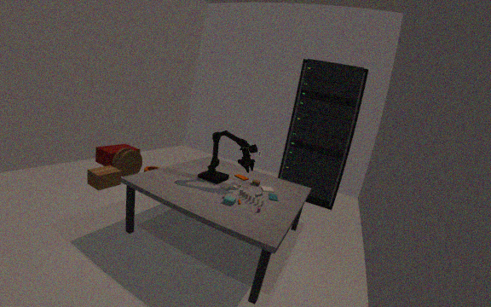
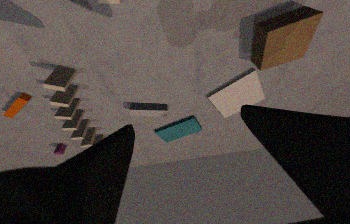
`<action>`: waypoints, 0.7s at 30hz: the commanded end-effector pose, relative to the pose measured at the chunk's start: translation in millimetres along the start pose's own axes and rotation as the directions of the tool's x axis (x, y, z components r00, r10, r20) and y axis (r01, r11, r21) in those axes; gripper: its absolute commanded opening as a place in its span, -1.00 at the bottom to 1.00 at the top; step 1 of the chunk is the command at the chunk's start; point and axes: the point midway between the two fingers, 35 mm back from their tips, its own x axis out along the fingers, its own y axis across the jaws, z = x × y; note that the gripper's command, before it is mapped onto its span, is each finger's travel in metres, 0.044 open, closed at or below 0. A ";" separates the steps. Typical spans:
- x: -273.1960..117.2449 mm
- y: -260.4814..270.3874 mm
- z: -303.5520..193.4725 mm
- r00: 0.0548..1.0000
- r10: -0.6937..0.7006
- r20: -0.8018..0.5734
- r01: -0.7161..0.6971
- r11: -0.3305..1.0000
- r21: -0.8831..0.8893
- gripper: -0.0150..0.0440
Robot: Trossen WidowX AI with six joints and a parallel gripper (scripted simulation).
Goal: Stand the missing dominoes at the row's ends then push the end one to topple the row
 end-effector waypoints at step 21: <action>89.1 63.4 137.8 0.897 -0.012 0.443 -0.058 0.988 0.144 1.00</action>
